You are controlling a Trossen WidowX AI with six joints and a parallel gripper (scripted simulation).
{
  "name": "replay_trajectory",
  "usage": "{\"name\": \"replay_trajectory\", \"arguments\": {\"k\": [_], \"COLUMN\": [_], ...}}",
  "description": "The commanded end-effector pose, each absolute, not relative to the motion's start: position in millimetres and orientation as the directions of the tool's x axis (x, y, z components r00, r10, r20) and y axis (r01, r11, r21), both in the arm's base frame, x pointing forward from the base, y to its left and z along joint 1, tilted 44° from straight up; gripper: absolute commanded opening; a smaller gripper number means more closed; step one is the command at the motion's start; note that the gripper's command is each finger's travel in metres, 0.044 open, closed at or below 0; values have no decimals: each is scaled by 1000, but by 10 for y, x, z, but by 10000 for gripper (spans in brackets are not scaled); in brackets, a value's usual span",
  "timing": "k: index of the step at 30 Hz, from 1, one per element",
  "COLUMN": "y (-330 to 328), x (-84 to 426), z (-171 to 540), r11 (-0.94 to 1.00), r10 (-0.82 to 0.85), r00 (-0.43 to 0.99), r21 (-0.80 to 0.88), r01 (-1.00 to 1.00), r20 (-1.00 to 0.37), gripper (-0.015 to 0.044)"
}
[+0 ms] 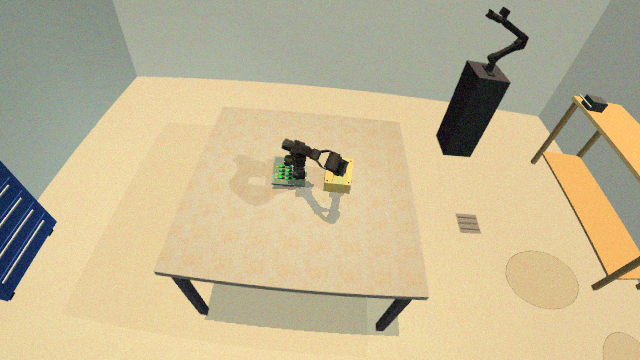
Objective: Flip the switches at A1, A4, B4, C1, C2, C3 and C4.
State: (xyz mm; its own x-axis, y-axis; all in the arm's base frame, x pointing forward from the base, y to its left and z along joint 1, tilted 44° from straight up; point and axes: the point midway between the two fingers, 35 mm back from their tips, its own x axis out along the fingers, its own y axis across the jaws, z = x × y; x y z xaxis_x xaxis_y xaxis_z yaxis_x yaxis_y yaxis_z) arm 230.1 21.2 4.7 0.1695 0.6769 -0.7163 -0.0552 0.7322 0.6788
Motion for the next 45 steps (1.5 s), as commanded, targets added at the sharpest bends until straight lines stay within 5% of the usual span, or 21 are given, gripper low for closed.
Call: {"name": "replay_trajectory", "arguments": {"k": [1,45], "y": [289,387], "x": [2272,2292], "z": [-15,-117], "r11": [725,725], "r10": [685,685], "r00": [159,159], "r21": [687,687], "r01": [-48,-48], "r20": [-711,-711], "gripper": [0,0]}}
